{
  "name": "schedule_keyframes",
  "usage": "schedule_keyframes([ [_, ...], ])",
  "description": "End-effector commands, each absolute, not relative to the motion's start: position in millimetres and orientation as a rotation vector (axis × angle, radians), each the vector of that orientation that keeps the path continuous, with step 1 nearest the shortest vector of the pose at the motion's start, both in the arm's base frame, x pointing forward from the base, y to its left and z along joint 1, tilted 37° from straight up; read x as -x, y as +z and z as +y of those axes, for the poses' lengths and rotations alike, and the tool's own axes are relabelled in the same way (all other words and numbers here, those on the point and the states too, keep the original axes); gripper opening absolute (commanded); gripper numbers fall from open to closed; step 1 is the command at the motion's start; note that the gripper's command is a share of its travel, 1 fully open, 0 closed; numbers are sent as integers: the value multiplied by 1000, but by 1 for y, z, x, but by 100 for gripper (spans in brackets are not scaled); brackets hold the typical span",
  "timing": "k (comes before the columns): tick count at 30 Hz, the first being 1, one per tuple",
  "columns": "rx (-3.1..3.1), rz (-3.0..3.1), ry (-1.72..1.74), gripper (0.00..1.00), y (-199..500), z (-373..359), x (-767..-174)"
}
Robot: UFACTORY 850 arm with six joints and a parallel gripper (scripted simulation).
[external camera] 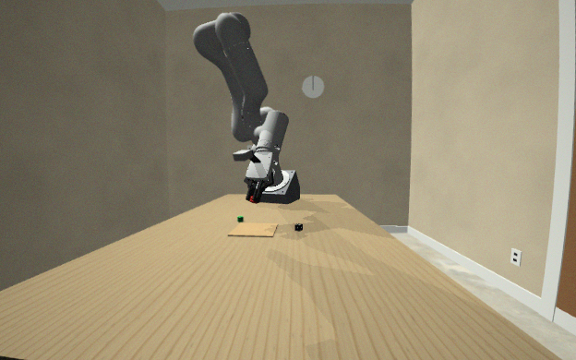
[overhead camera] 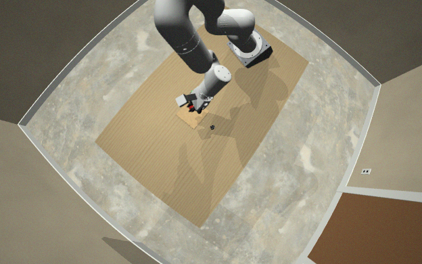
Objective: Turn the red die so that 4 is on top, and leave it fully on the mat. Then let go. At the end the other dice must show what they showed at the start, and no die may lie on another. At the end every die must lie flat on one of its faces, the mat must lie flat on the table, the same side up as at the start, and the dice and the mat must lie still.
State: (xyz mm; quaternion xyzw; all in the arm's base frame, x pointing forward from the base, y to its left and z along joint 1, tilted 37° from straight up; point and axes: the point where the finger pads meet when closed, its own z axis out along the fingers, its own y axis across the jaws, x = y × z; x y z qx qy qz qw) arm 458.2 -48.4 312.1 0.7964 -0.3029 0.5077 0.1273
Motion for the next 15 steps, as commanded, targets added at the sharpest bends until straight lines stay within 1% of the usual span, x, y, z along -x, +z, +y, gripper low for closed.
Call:
schedule_keyframes([
  [1,-2146,-845,1651,15,309,-51,-456],
  [3,-2146,-845,1651,15,309,-51,-456],
  [15,-1845,-757,1902,15,307,-49,-454],
])
